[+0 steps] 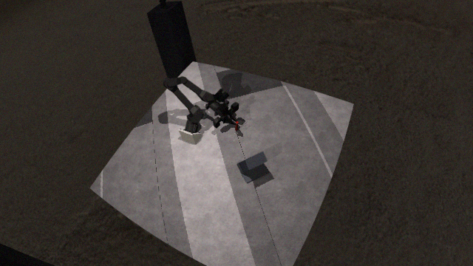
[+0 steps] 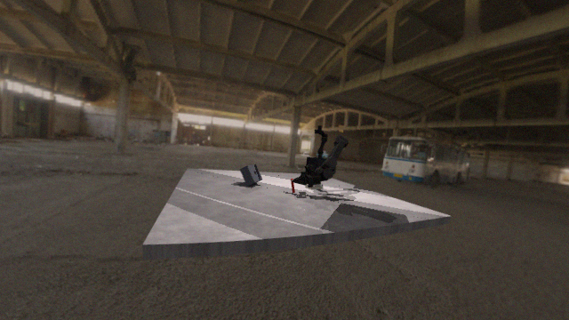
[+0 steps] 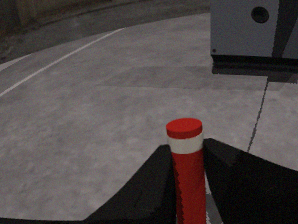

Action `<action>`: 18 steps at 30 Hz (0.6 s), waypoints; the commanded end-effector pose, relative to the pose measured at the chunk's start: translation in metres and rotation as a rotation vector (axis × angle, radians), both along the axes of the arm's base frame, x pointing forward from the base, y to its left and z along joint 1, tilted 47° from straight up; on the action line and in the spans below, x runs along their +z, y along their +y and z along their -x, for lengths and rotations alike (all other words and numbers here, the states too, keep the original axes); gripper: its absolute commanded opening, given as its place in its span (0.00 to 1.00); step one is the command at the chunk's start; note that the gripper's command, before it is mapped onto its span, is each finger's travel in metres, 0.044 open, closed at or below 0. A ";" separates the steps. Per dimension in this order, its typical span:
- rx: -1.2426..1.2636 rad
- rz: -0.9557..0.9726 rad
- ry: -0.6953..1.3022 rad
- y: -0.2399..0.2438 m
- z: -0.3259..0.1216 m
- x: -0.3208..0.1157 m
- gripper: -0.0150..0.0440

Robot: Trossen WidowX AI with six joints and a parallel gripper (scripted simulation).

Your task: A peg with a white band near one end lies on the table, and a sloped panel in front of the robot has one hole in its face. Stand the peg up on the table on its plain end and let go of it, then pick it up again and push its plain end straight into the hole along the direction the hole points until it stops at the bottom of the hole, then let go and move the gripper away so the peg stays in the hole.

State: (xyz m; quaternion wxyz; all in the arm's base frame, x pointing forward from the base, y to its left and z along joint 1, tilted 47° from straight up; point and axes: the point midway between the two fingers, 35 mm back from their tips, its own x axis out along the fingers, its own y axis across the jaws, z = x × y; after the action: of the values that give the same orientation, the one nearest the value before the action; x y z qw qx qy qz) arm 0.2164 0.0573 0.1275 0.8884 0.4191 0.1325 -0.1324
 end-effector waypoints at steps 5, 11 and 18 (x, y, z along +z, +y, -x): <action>-0.055 0.029 -0.039 0.002 0.005 -0.002 0.34; -0.046 0.025 -0.032 0.002 0.006 -0.002 0.34; -0.038 0.024 -0.030 0.005 0.005 -0.004 0.34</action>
State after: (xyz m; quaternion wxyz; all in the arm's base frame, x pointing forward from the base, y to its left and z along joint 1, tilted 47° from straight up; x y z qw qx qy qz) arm 0.2110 0.0617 0.1247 0.8925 0.4133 0.1097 -0.1437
